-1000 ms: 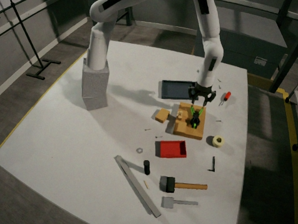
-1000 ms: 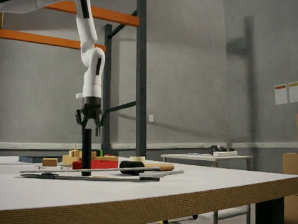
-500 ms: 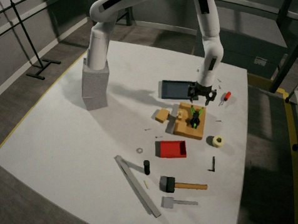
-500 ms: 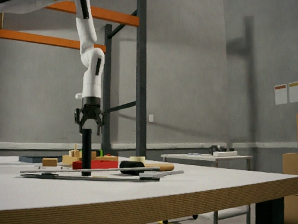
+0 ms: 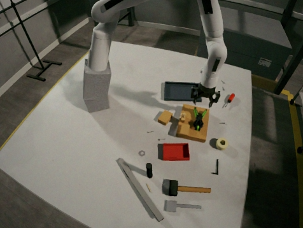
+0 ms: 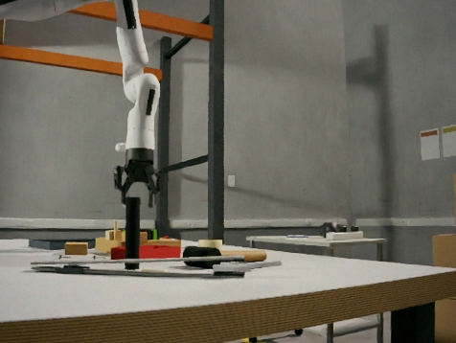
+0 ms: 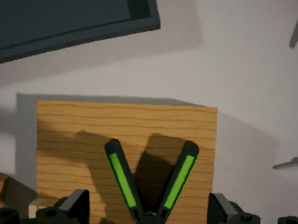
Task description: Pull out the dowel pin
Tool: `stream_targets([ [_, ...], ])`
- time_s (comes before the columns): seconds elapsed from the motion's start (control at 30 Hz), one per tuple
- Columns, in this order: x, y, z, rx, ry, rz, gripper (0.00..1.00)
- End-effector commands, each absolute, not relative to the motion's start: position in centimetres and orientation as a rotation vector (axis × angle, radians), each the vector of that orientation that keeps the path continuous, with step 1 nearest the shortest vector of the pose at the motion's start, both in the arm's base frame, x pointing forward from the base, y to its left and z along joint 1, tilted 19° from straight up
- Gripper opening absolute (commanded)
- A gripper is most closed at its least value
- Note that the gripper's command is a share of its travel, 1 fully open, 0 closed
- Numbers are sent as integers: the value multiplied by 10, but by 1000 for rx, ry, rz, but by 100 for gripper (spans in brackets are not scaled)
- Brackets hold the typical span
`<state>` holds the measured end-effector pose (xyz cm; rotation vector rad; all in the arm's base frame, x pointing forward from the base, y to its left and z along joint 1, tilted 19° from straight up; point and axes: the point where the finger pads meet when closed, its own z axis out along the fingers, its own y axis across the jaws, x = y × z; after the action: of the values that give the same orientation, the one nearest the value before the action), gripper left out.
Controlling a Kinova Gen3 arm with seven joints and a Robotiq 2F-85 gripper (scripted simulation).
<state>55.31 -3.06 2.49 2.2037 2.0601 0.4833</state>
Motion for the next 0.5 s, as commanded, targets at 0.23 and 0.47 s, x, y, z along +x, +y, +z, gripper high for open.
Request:
stream_targets([
  [0.23, 554, -31, 26, 2203, 2059, 485, 77],
  [0.47, 554, -31, 24, 2203, 2059, 484, 77],
])
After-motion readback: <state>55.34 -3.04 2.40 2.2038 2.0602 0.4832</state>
